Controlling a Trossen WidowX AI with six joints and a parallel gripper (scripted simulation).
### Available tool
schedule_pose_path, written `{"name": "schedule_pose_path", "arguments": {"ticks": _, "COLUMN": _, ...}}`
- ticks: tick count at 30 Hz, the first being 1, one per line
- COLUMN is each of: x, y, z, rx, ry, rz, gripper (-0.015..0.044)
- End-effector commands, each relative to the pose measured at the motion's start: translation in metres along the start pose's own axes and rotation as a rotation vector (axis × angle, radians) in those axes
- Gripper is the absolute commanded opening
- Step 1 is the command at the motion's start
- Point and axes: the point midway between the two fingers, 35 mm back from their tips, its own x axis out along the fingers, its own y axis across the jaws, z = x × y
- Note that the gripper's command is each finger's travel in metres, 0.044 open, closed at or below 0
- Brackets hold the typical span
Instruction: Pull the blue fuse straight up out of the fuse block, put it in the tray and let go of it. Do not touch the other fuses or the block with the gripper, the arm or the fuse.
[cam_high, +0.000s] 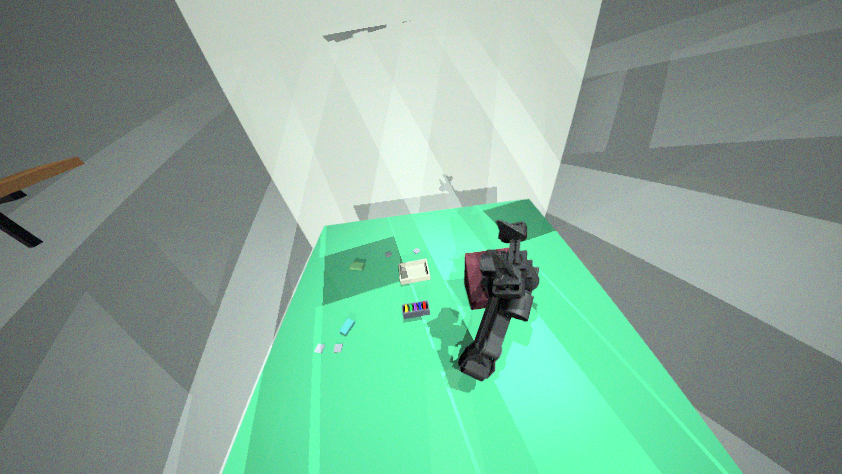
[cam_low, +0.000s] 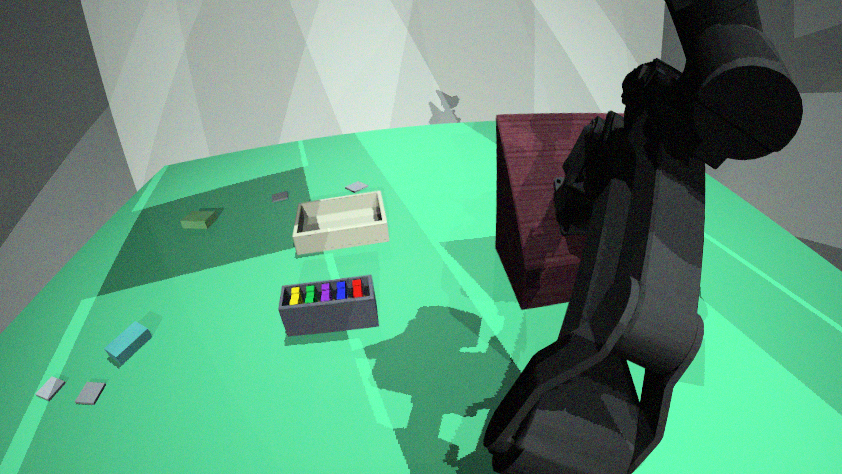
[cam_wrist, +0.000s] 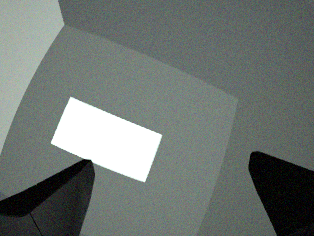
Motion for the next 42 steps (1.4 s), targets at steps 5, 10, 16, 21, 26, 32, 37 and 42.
{"name": "schedule_pose_path", "arguments": {"ticks": 5, "x": 0.02, "y": 0.031, "z": -0.004, "rx": 0.215, "ry": -0.041, "rz": 0.077, "gripper": 0.0269}}
{"name": "schedule_pose_path", "arguments": {"ticks": 10, "x": 0.049, "y": 0.077, "z": 0.019, "rx": 0.498, "ry": -0.162, "rz": 0.214, "gripper": 0.0137}}
{"name": "schedule_pose_path", "arguments": {"ticks": 16, "x": 0.072, "y": 0.112, "z": 0.085, "rx": 0.787, "ry": -0.382, "rz": 0.396, "gripper": 0.0062}}
{"name": "schedule_pose_path", "arguments": {"ticks": 21, "x": 0.075, "y": 0.121, "z": 0.159, "rx": 0.963, "ry": -0.63, "rz": 0.568, "gripper": 0.0062}}
{"name": "schedule_pose_path", "arguments": {"ticks": 26, "x": 0.057, "y": 0.11, "z": 0.239, "rx": 1.062, "ry": -0.94, "rz": 0.749, "gripper": 0.0062}}
{"name": "schedule_pose_path", "arguments": {"ticks": 32, "x": 0.01, "y": 0.074, "z": 0.316, "rx": 1.075, "ry": -1.332, "rz": 0.931, "gripper": 0.0062}}
{"name": "schedule_pose_path", "arguments": {"ticks": 37, "x": -0.037, "y": 0.041, "z": 0.354, "rx": 1.016, "ry": -1.638, "rz": 1.055, "gripper": 0.0062}}
{"name": "schedule_pose_path", "arguments": {"ticks": 42, "x": -0.094, "y": 0.004, "z": 0.374, "rx": 0.902, "ry": -1.968, "rz": 1.201, "gripper": 0.0062}}
